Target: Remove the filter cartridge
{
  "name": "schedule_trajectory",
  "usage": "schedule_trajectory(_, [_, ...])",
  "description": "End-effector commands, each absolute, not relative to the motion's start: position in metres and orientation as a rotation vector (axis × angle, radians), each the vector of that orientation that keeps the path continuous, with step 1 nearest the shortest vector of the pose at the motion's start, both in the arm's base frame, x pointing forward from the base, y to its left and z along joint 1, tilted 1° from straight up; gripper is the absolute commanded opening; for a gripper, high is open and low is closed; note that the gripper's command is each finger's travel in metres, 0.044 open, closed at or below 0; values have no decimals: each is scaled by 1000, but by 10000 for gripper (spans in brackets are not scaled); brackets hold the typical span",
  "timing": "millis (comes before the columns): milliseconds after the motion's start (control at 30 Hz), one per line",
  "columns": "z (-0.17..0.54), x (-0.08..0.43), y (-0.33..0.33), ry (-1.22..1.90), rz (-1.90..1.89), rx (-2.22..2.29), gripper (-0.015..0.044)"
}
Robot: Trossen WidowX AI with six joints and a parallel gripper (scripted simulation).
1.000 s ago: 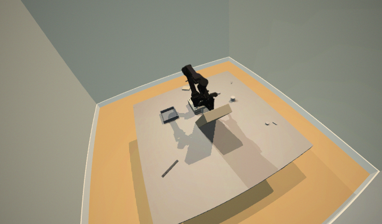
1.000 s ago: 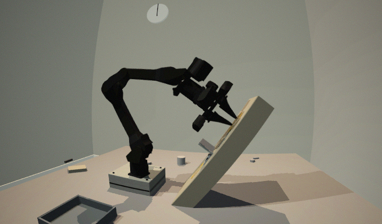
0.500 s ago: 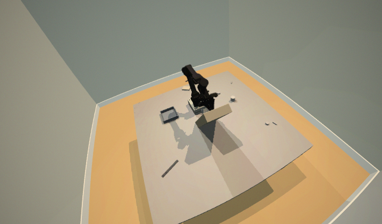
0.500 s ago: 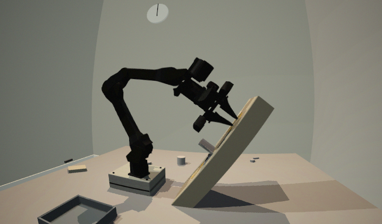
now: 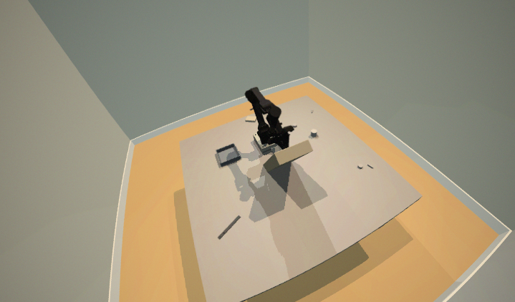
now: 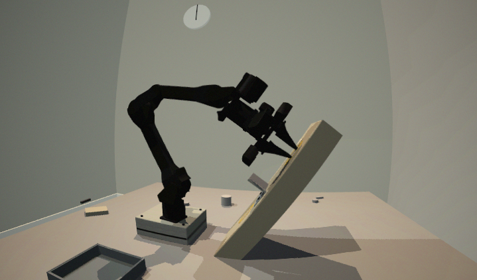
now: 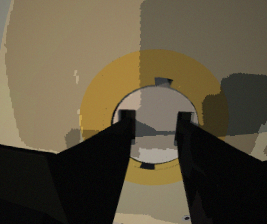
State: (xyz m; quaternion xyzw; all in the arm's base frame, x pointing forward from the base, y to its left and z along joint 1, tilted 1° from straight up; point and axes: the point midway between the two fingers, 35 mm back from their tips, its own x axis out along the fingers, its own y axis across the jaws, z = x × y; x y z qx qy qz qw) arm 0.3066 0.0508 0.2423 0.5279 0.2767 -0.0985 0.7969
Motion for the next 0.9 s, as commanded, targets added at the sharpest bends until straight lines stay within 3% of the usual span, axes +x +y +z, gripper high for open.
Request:
schedule_trajectory(0, [240,310,51,592,-213,1137,117])
schedule_trajectory(867, [235,317,52,591,-213,1137,117])
